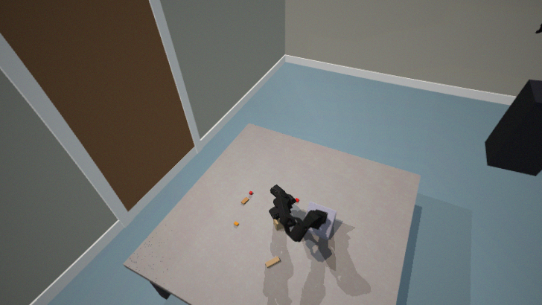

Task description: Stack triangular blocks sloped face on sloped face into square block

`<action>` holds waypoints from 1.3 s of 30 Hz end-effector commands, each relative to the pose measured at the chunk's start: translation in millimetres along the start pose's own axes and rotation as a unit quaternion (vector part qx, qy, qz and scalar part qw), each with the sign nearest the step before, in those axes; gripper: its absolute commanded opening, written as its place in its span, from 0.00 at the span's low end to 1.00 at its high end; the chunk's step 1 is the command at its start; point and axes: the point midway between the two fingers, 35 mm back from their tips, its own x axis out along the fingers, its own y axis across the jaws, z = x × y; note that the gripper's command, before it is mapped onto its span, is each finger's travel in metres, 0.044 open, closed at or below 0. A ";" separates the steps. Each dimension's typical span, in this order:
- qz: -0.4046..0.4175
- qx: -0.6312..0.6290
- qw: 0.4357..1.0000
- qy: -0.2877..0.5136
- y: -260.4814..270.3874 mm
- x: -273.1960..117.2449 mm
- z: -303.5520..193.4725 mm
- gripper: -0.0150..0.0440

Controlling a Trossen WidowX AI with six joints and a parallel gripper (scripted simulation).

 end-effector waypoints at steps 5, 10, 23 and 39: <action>0.000 0.000 1.000 0.000 -0.1 0.0 0.0 1.00; -0.001 0.000 1.000 0.001 -0.9 -1.8 0.0 1.00; -0.001 0.000 1.000 0.002 -0.7 -110.4 -0.6 1.00; -0.009 0.001 1.000 0.002 -3.1 -104.9 0.0 1.00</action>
